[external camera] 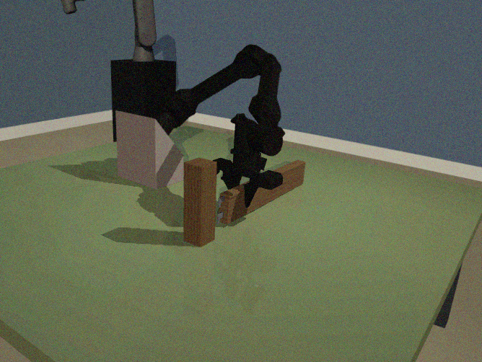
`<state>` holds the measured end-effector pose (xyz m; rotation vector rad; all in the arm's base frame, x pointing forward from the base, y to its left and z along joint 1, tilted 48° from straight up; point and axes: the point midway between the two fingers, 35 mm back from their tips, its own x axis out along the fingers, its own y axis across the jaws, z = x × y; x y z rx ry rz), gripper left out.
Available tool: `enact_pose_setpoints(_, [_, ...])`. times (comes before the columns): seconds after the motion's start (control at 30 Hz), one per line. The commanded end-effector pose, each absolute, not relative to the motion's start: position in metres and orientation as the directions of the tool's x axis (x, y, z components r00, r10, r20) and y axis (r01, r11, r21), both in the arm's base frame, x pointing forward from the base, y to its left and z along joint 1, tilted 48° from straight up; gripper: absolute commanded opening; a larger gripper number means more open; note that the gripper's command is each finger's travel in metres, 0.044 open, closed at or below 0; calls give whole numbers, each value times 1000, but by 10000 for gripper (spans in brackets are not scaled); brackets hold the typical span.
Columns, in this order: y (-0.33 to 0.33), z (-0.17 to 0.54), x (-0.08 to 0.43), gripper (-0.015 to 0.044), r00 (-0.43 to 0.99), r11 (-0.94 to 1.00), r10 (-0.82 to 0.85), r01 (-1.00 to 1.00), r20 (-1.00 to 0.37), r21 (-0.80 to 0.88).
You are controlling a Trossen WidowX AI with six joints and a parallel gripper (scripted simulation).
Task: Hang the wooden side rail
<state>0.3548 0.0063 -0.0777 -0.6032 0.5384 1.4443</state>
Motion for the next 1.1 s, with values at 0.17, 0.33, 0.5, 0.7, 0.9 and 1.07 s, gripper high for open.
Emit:
enact_pose_setpoints(0.17, [0,-73,357,0,77,38,740,-997,-668,-72])
enact_pose_setpoints(0.33, [0,-73,357,0,77,38,740,-997,-668,-72])
enact_pose_setpoints(0.5, [-1,-72,357,0,77,38,740,-997,-668,-72])
enact_pose_setpoints(0.7, [-2,-71,357,0,77,38,740,-997,-668,-72])
enact_pose_setpoints(0.9, [-2,-71,357,0,77,38,740,-997,-668,-72])
enact_pose_setpoints(1.07, [-3,-70,357,0,77,38,740,-997,-668,-72])
